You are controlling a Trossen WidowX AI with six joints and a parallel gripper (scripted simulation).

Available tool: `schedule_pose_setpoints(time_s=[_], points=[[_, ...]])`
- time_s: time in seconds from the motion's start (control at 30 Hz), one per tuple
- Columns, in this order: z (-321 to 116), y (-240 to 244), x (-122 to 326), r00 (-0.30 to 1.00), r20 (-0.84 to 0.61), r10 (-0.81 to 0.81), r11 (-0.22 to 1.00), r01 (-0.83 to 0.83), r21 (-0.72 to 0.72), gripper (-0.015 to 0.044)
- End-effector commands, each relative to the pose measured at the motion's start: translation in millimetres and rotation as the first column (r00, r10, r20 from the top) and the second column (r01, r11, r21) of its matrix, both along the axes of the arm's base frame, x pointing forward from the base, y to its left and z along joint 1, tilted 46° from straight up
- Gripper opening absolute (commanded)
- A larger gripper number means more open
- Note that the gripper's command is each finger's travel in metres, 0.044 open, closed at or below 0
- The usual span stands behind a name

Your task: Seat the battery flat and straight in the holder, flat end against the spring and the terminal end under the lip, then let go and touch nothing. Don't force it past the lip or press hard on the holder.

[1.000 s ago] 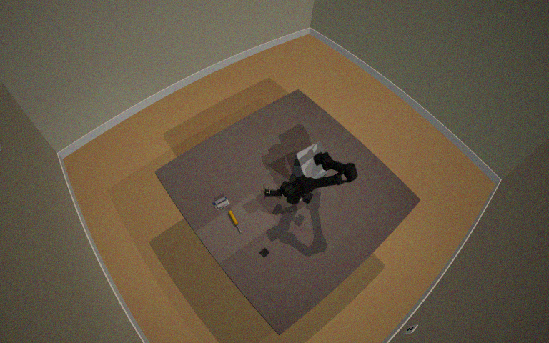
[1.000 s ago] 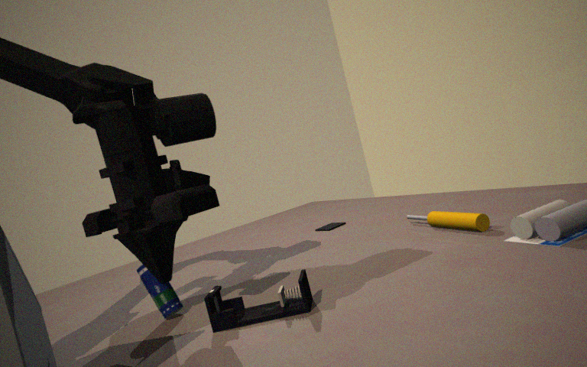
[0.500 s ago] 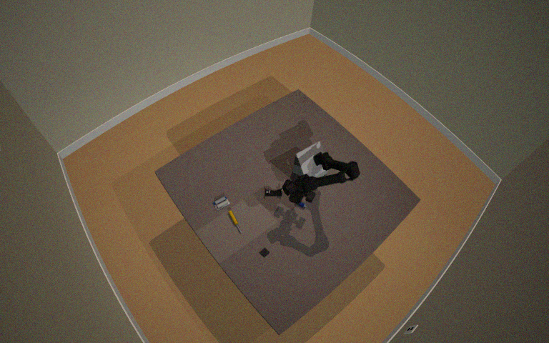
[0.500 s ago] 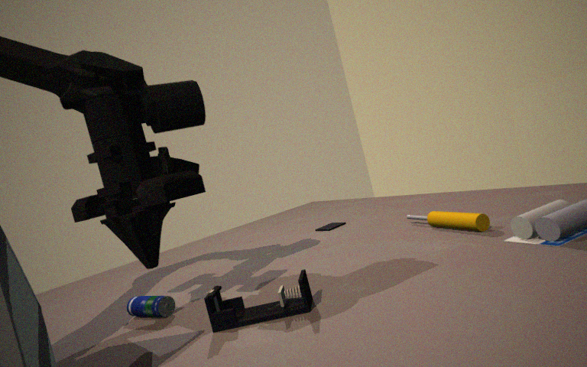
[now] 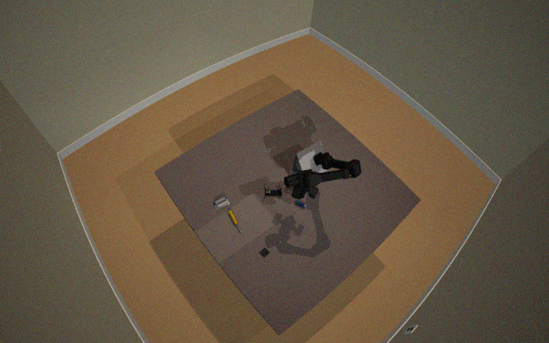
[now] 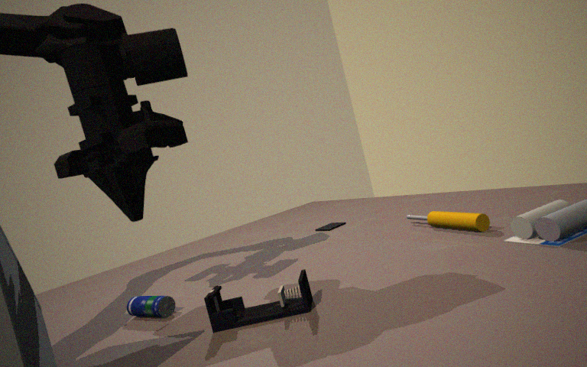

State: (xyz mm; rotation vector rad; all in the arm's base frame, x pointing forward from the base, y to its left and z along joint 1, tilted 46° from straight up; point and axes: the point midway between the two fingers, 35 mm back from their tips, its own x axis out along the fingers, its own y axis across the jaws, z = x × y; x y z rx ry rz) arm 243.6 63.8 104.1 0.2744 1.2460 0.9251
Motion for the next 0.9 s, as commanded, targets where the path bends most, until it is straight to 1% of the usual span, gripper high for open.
schedule_pose_setpoints(time_s=[0.0,0.07,0.13,0.23,0.37,0.4,0.5,0.63,0.67,0.7,0.87], points=[[-0.5,0.1,-0.1,1.000,-0.002,-0.001,1.000,0.001,0.000,0.0000],[-0.5,0.1,-0.1,1.000,-0.002,-0.001,1.000,0.001,0.000,0.0000],[-1.4,2.1,-0.1,0.999,-0.038,-0.035,0.999,0.035,-0.001,0.0053],[-6.6,10.8,-0.1,0.962,-0.198,-0.187,0.982,0.188,-0.017,0.0131],[-13.5,23.4,-0.7,0.829,-0.405,-0.385,0.918,0.387,-0.079,0.0236],[-15.2,26.6,-1.0,0.782,-0.452,-0.429,0.896,0.432,-0.101,0.0245],[-19.9,36.1,-2.2,0.614,-0.574,-0.542,0.815,0.550,-0.180,0.0245],[-25.7,48.9,-4.5,0.337,-0.690,-0.640,0.683,0.660,-0.311,0.0245],[-27.1,52.1,-5.2,0.262,-0.709,-0.655,0.648,0.678,-0.348,0.0245],[-28.4,55.3,-6.0,0.212,-0.720,-0.661,0.625,0.687,-0.371,0.0245],[-31.5,62.9,-8.1,0.000,-0.742,-0.670,0.525,0.707,-0.474,0.0245]])
